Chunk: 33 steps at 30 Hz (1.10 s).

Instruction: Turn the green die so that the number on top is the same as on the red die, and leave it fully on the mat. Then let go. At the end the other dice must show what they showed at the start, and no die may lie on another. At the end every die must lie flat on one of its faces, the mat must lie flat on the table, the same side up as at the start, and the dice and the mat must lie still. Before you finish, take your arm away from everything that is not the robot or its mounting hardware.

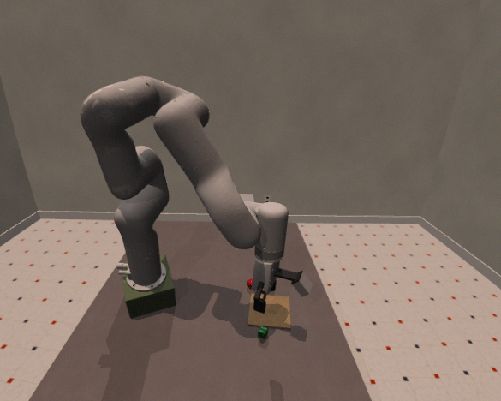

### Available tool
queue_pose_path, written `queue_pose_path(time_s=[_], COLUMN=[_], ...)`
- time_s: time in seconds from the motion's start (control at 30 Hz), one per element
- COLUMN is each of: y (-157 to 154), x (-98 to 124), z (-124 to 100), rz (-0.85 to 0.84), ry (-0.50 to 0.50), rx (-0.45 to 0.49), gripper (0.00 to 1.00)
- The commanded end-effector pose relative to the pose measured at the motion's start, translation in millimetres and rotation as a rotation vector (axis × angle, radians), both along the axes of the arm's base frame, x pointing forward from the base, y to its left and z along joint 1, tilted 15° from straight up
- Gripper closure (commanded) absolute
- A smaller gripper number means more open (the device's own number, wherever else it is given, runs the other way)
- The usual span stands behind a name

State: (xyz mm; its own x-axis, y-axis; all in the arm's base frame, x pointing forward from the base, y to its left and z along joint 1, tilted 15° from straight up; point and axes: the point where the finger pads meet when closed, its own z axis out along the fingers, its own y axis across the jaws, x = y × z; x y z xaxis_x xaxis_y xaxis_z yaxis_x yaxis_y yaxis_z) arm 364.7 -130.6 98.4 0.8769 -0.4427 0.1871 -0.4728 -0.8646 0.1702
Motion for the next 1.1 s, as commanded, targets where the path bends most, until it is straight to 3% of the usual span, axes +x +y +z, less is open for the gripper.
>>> queue_pose_path(time_s=[0.0, 0.5, 1.07], y=[-6.8, -7.1, -12.3], x=[-0.2, -0.2, 1.5], z=[2.7, 2.3, -10.0], rz=[-0.031, -0.047, -0.458], ry=[-0.013, -0.017, -0.119], rx=[-0.001, 0.0, 0.034], gripper=[0.0, 0.0, 0.0])
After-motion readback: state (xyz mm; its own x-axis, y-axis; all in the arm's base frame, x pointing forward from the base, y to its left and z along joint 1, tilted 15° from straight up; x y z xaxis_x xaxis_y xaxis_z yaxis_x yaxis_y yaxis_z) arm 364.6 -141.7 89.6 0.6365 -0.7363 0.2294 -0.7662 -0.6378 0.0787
